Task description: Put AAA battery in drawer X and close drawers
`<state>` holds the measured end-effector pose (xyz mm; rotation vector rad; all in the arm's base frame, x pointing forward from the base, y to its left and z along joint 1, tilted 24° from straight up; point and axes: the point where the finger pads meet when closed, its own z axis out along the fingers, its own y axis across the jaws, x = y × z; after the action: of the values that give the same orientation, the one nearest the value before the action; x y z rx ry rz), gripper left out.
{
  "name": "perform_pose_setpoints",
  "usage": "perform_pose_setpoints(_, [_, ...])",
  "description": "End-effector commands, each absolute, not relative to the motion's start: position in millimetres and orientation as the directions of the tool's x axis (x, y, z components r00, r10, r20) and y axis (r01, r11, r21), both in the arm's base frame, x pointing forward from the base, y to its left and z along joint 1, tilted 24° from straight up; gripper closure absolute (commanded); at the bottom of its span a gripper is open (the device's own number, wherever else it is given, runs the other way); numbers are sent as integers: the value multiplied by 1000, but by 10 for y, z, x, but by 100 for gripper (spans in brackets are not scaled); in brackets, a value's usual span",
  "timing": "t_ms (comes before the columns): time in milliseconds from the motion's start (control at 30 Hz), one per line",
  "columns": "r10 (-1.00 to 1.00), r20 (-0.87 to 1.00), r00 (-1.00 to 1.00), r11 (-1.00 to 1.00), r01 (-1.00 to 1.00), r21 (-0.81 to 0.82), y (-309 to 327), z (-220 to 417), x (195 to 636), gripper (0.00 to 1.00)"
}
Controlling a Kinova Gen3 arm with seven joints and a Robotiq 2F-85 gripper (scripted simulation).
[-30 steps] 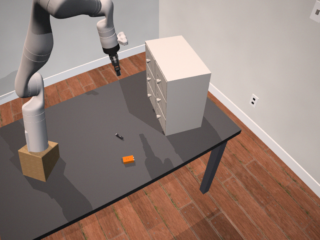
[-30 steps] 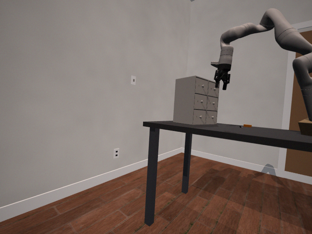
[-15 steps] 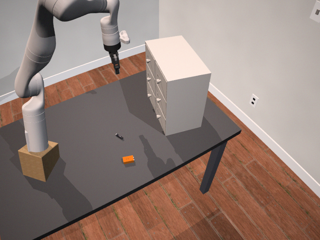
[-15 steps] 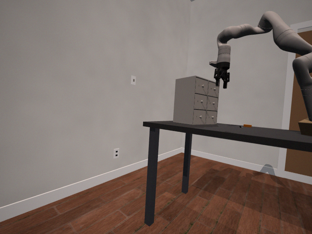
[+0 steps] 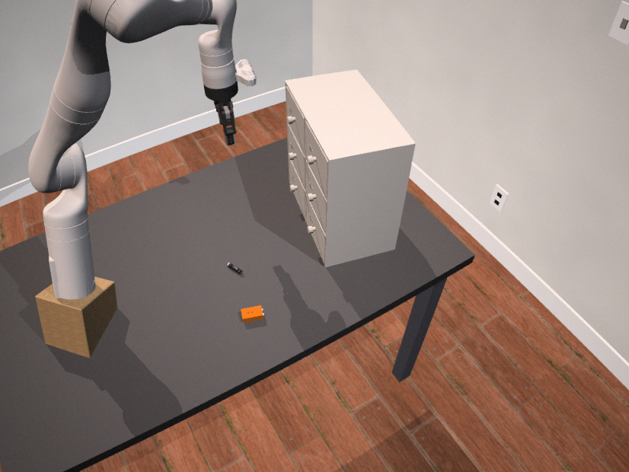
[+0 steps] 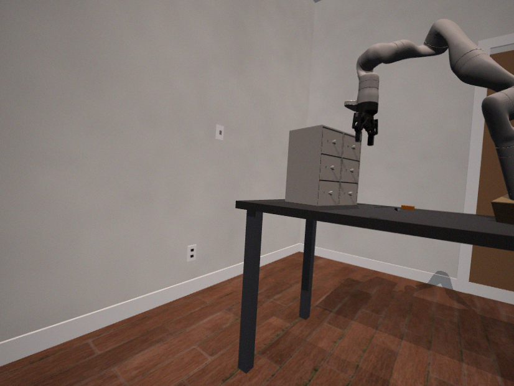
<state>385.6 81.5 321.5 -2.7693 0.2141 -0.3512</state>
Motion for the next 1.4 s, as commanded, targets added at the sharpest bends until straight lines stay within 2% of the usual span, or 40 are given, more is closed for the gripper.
perform_pose_setpoints(0, [-189,216,958,-931,-105,-351,816,3219,3857,0])
perform_pose_setpoints(800, [-189,216,958,-931,-105,-351,772,3244,3786,0])
perform_pose_setpoints(1367, [-189,215,958,-931,-105,-351,516,3386,3370,0])
